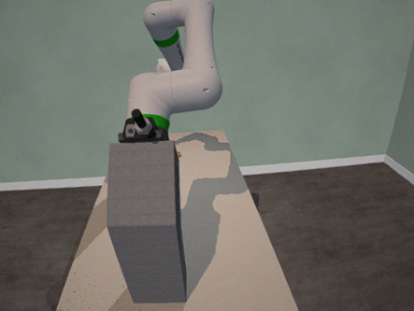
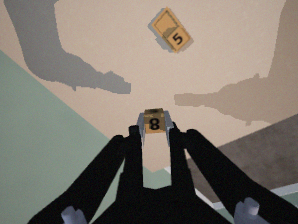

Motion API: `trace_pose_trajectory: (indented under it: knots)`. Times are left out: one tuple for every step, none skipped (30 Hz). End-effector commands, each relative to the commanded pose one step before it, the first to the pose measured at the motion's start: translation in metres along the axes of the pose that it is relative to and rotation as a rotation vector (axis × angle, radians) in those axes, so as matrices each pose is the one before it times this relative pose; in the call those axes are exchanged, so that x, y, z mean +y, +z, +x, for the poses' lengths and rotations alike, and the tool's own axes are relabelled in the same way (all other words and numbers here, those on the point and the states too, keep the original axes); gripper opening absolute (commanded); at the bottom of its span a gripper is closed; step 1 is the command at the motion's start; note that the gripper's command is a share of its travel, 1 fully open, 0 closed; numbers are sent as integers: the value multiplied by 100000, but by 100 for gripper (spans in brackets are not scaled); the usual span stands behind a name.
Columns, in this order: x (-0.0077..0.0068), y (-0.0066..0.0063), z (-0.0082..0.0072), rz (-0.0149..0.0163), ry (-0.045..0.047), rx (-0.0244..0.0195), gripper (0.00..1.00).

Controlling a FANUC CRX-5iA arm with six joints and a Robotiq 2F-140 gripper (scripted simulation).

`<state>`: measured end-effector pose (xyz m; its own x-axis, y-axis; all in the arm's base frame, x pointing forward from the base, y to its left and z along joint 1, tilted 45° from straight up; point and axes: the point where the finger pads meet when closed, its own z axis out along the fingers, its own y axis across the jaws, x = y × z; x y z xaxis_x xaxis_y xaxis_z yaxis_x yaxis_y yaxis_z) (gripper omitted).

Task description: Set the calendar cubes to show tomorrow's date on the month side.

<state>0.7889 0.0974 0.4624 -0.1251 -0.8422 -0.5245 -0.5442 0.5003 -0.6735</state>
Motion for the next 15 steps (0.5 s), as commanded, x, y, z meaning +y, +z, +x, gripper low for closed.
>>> trace_pose_trajectory:
  knots:
    - [-772,-262,-2561,3216,16381,-4949,25]
    - [-57,-37,-327,269,2233,-683,25]
    - [-79,-57,-495,389,3431,-1040,25]
    - [-11,-9,-80,61,563,-169,25]
    - [-149,-129,-1072,767,7727,-2294,25]
    - [-40,-56,-495,321,3689,-1072,25]
    - [-3,-5,-51,32,382,-110,25]
    - [-58,-112,-957,556,7423,-2105,25]
    - [-3,-52,-465,242,3749,-1037,25]
    - [3,-18,-165,82,1359,-371,25]
    - [15,-90,-778,352,6598,-1769,25]
    - [28,-49,-433,173,3831,-1000,25]
    - [27,-34,-308,113,2803,-719,25]
    - [55,-64,-552,181,5194,-1303,25]
    - [0,0,0,0,0,0,25]
